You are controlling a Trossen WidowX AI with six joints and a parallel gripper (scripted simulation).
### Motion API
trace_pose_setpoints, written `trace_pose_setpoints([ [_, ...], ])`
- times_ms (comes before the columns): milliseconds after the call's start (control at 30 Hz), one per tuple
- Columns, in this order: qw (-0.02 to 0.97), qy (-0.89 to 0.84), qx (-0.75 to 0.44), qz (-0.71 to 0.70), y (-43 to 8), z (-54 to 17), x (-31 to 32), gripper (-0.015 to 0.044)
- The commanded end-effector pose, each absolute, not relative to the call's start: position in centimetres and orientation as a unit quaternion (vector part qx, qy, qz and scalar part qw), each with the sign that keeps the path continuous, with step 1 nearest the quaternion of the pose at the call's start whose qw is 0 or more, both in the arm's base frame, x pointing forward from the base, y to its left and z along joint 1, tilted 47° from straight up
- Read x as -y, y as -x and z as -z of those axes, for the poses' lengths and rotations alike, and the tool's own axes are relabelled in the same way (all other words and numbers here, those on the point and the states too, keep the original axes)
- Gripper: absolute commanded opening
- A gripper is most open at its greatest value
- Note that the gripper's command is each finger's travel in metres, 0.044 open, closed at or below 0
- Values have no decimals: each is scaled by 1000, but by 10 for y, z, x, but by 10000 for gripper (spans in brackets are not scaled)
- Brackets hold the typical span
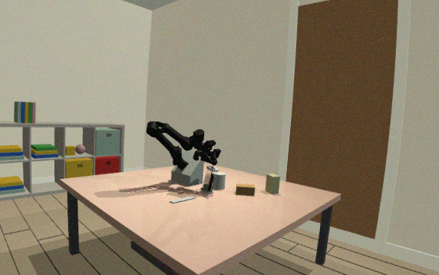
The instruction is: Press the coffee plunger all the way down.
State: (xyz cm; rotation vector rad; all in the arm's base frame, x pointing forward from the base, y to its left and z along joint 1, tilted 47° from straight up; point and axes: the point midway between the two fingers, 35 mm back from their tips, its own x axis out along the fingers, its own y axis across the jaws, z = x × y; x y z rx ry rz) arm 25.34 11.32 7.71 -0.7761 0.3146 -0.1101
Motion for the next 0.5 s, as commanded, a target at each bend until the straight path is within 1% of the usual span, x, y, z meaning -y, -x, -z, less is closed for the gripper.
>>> trace_pose_setpoints([
  [0,907,385,-158,59,-254,-75,-111,128],
  [467,911,378,-154,55,-254,-76,-113,128],
])
